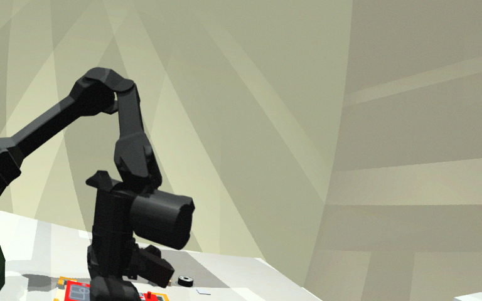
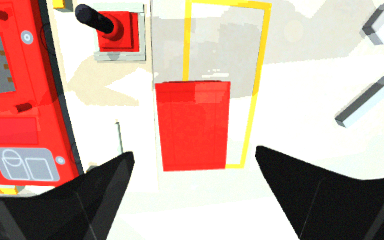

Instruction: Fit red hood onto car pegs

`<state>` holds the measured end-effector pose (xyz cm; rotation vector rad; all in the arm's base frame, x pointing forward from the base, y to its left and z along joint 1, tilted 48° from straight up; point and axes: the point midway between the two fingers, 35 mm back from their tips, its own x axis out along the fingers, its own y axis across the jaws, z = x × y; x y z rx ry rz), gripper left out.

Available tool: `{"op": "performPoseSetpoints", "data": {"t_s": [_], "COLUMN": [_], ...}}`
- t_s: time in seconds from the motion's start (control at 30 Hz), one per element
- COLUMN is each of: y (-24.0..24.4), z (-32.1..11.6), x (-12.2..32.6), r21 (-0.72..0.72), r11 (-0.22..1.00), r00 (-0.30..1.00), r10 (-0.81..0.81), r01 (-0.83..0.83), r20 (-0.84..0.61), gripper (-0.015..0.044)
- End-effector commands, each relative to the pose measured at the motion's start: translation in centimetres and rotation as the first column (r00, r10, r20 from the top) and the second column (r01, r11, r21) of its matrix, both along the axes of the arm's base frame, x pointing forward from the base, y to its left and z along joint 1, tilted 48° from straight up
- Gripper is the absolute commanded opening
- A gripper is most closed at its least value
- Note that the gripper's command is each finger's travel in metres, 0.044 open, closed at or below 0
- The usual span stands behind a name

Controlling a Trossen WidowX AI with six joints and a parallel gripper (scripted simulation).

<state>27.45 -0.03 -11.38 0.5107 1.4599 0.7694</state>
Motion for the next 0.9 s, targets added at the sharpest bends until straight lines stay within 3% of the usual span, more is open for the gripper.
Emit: {"op": "performPoseSetpoints", "data": {"t_s": [0.0,0.87], "y": [0.4,2.0], "z": [-0.4,-2.1], "x": [-0.1,-0.3], "r21": [0.003,0.004], "r11": [1.000,1.000], "r00": [1.000,1.000], "r10": [-0.003,-0.003], "r01": [0.003,0.003], "r20": [-0.007,-0.007], "gripper": [0.0440,0.0440]}}
